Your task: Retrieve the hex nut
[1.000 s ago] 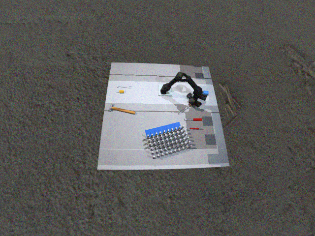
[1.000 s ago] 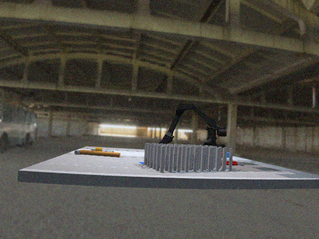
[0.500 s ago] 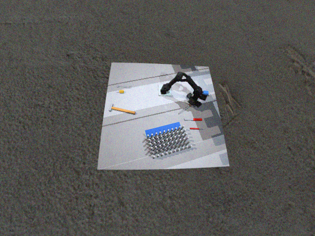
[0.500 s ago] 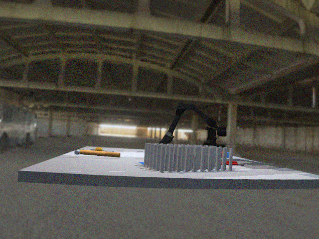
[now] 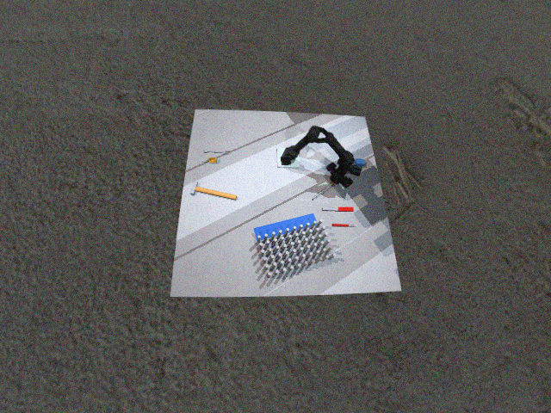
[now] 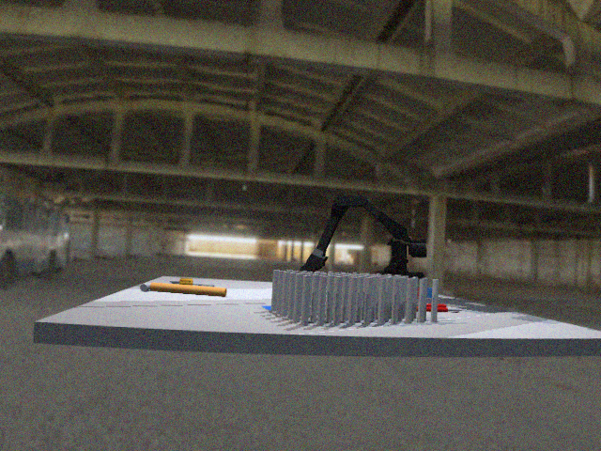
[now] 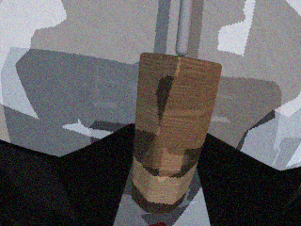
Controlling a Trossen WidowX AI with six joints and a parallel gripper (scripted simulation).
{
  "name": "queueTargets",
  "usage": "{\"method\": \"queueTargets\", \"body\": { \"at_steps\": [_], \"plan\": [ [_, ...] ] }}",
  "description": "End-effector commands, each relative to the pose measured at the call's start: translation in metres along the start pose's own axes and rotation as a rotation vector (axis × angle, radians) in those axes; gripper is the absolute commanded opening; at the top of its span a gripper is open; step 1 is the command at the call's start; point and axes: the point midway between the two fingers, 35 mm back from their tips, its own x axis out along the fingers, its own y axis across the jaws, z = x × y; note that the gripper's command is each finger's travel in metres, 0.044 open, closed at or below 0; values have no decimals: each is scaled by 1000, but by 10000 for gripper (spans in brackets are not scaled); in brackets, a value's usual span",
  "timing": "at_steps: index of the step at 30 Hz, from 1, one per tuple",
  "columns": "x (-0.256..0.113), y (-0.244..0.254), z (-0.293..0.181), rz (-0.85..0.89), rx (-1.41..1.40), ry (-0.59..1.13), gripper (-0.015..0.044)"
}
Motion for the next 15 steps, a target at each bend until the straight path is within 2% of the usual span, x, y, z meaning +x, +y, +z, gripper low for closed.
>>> {"method": "queueTargets", "body": {
  "at_steps": [1, 11, 13, 15],
  "plan": [
    [0, 0, 0, -1, 0, 0, 184],
    [0, 0, 0, -1, 0, 0, 440],
    [-10, 1, -1, -4, -2, 0, 440],
    [-42, 2, -1, -7, -3, 1, 440]
  ]
}}
